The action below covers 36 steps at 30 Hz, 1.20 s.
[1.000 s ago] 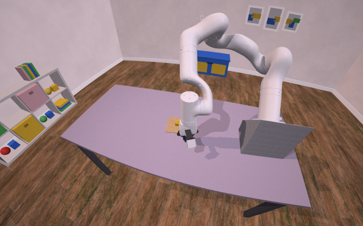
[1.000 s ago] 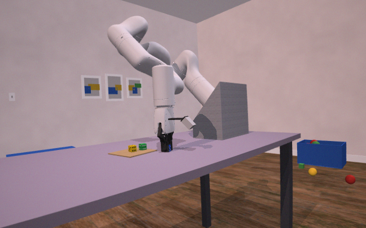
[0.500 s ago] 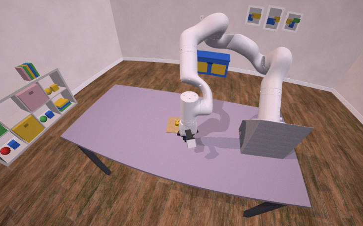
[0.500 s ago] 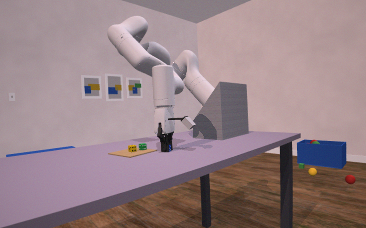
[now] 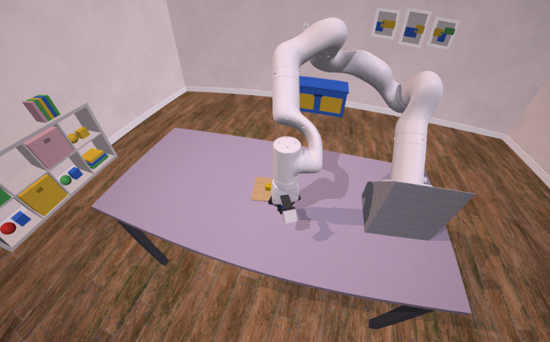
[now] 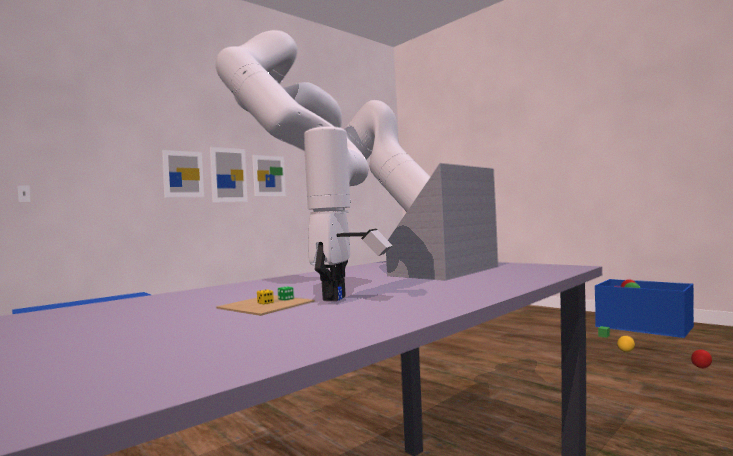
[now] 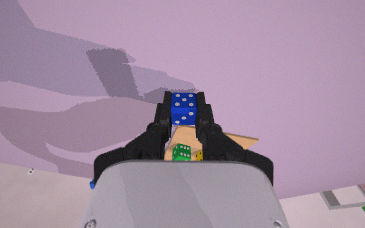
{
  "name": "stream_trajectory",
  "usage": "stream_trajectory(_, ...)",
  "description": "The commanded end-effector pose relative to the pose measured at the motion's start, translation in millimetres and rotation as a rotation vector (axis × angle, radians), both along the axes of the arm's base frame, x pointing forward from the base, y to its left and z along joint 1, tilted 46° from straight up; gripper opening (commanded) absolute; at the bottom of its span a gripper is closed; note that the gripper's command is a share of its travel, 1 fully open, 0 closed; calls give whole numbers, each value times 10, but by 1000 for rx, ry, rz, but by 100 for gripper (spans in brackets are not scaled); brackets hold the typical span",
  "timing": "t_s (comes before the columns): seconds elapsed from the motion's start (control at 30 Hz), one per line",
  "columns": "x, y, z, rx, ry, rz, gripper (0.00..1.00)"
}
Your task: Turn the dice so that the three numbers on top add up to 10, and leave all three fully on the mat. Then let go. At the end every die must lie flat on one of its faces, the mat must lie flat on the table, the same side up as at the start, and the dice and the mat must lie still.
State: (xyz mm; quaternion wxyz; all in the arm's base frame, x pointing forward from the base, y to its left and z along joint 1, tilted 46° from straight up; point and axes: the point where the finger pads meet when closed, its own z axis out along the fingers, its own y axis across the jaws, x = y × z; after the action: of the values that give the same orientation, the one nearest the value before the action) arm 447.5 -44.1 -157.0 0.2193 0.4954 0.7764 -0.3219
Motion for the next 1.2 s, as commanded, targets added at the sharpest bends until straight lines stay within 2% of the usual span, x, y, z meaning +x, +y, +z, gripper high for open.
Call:
stream_trajectory(0.0,3,120,114,0,-1,1,21)
stream_trajectory(0.27,-10,533,516,0,-1,1,21)
stream_trajectory(0.4,-14,654,633,0,-1,1,21)
stream_trajectory(1.03,24,669,672,0,19,20,21)
stream_trajectory(1.17,167,630,732,0,93,94,21)
